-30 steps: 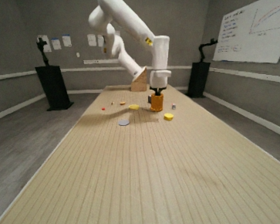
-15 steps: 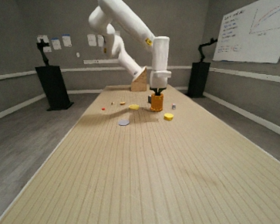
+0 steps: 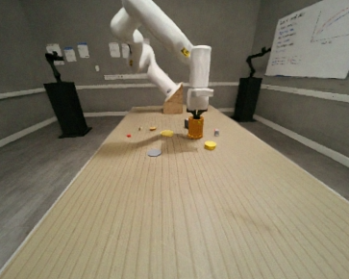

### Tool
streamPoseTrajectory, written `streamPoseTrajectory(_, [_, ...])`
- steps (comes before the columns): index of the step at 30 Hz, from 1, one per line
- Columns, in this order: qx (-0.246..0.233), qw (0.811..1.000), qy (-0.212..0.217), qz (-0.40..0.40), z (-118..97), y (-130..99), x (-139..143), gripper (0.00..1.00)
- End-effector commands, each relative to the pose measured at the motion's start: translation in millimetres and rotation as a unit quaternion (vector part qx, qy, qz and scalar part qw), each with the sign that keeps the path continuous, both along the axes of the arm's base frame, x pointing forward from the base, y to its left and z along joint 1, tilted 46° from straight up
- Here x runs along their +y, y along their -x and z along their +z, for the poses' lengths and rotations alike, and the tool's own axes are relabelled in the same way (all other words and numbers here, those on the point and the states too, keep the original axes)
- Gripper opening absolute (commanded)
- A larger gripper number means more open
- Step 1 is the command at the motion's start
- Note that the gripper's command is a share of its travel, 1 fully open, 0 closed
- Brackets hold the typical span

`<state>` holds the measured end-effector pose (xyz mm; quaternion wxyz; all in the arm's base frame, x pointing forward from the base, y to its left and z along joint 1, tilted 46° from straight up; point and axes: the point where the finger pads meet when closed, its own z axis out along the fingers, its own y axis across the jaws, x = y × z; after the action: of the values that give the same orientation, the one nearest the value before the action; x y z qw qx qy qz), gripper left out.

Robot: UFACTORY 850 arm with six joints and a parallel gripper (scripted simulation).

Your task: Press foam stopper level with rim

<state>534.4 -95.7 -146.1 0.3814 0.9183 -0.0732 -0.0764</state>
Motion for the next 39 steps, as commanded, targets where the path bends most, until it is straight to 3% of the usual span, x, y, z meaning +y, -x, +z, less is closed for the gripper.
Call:
streamPoseTrajectory(1, [-0.001, 1.0, 0.0, 0.0, 0.4, -0.9, 0.5, 0.0])
streamPoseTrajectory(39, [-0.001, 1.0, 0.0, 0.0, 3.4, -1.7, 3.5, 0.0])
